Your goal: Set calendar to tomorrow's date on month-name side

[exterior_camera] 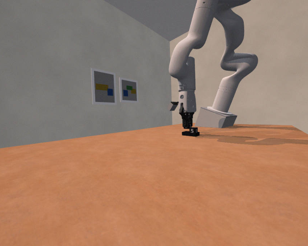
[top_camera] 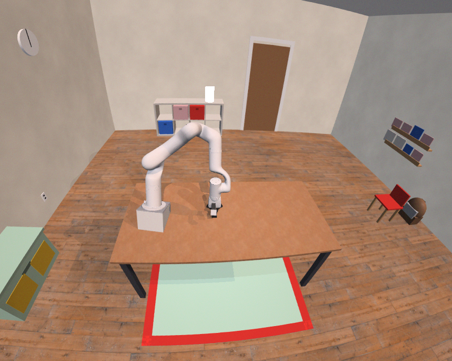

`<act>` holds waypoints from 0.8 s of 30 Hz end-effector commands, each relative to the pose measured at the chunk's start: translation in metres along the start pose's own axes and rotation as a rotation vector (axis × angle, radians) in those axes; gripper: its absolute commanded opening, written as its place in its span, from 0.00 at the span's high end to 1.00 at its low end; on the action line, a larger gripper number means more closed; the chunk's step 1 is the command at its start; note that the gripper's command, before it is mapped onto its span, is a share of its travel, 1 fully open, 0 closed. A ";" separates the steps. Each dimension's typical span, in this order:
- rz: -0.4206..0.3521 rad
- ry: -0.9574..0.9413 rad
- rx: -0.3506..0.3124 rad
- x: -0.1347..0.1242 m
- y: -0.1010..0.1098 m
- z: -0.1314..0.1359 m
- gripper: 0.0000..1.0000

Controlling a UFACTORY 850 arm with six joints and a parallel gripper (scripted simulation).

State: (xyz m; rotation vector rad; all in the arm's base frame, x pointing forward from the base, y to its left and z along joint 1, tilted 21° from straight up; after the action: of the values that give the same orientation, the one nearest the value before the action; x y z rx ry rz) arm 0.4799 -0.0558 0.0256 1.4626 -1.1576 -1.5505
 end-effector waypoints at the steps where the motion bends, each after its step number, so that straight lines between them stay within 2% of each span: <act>1: 0.000 0.000 0.000 0.000 0.027 -0.001 0.73; 6: 0.000 0.000 0.000 0.000 0.061 -0.001 0.73; 9: 0.000 0.000 0.000 0.000 0.073 -0.001 0.73; 24: 0.000 -0.010 0.000 0.001 0.077 -0.001 0.73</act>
State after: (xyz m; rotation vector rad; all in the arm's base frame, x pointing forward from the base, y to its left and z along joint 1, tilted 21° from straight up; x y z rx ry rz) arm 0.4739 -0.0829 0.0968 1.4609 -1.1568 -1.5526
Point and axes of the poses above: the point where the finger pads meet when closed, its own y axis back along the fingers, its own z axis across the jaws, x = y × z, the point moved 6 cm from there along y, back along the fingers, and after that the axes turned 3 degrees about -y, right-handed, at the moved point
